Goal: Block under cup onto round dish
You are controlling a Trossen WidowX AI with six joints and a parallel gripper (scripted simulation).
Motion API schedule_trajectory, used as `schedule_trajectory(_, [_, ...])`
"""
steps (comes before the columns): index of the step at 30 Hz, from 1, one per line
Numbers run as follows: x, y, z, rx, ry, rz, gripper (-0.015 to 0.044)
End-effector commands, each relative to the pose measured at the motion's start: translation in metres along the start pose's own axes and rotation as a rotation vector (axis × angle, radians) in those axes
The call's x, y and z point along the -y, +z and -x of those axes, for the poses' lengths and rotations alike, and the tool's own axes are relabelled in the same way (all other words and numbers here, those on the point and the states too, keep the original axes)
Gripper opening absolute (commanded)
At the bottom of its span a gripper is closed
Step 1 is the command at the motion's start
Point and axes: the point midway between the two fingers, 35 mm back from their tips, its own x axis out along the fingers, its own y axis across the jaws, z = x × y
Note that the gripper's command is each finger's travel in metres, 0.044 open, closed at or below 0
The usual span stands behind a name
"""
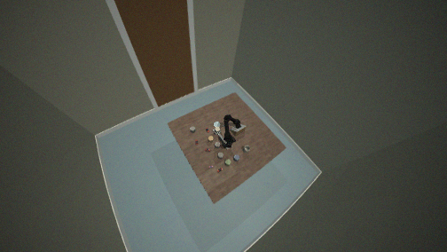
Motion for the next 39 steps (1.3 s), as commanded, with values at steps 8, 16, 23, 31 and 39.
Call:
schedule_trajectory(8, [-0.003,-0.003,0.016,-0.008,0.008,-0.004,0.0000])
schedule_trajectory(16, [-0.004,-0.004,0.027,-0.009,0.008,-0.003,0.0000])
schedule_trajectory(23, [-0.004,-0.004,0.036,-0.009,0.007,-0.003,0.0000])
schedule_trajectory(31, [-0.004,-0.004,0.046,-0.010,0.007,-0.003,0.0000])
schedule_trajectory(39, [-0.004,-0.004,0.056,-0.010,0.007,-0.003,0.0000])
